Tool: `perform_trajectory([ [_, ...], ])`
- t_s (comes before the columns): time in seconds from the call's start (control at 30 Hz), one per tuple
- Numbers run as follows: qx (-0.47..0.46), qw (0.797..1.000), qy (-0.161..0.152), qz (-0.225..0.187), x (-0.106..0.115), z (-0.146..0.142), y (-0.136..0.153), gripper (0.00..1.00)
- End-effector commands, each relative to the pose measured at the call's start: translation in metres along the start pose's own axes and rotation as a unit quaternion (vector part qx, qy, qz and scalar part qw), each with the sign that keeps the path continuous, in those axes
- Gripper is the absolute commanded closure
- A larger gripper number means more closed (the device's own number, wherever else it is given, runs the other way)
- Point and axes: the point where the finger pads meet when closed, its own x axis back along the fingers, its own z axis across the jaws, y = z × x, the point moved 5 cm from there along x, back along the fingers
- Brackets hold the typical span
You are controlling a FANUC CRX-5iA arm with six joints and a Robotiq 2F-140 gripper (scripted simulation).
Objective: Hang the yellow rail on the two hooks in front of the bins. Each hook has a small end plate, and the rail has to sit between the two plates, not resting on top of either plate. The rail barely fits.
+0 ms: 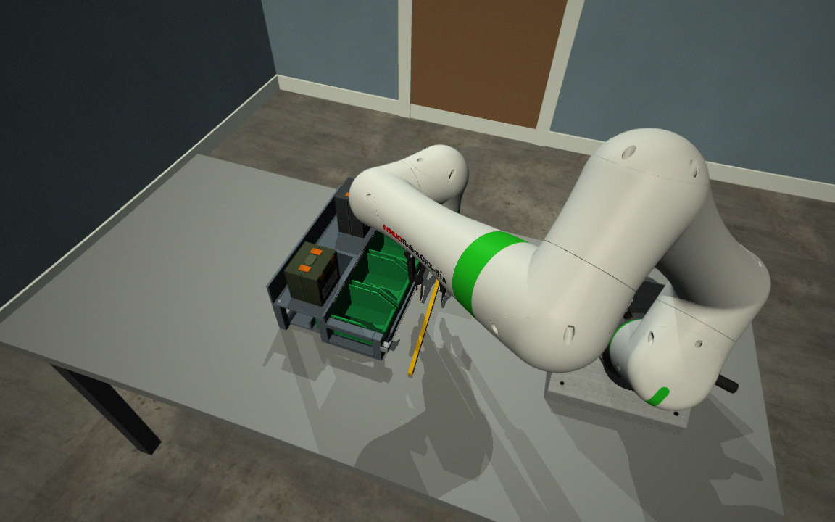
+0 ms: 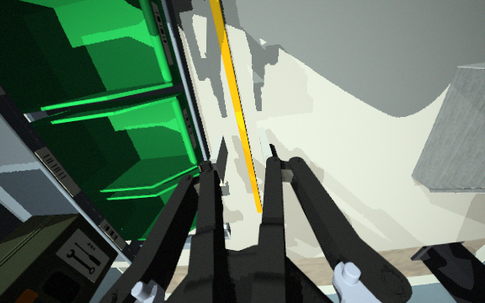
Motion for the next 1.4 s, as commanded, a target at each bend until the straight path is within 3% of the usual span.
perform_trajectory([
  [0.0, 0.0, 1.0, 0.0, 0.0, -0.005, 0.0, 0.0, 0.7],
  [0.13, 0.0, 1.0, 0.0, 0.0, -0.028, 0.0, 0.0, 0.7],
  [1.37, 0.0, 1.0, 0.0, 0.0, -0.041, 0.0, 0.0, 0.7],
])
